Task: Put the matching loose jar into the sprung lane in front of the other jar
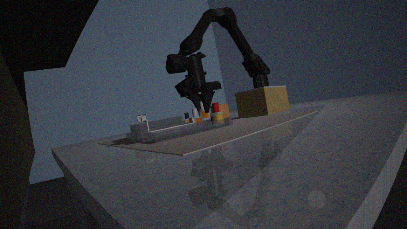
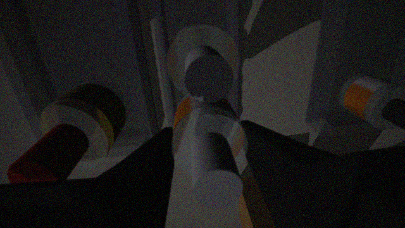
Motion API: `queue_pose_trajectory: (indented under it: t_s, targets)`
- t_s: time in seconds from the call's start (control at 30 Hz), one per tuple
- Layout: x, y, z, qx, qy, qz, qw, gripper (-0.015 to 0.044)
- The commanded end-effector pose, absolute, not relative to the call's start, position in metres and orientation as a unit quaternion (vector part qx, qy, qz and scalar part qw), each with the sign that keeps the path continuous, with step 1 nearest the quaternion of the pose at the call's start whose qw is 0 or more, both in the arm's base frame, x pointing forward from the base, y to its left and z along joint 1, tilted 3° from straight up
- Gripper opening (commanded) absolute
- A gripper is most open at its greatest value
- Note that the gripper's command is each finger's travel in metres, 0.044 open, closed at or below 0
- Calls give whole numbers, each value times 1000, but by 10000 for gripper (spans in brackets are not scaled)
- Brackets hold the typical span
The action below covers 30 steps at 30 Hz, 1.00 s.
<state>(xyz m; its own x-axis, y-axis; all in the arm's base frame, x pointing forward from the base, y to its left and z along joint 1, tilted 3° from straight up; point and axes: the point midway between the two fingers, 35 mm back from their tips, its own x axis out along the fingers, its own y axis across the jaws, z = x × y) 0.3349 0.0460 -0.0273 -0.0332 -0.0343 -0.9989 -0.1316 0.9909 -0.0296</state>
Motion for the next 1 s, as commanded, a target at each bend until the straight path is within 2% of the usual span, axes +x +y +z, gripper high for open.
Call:
queue_pose_trajectory:
  t_s: [0.0,0.97]
  targets:
    - [344,47,-25,-60,708,36,703,0]
    - [343,46,-35,-60,708,36,703,0]
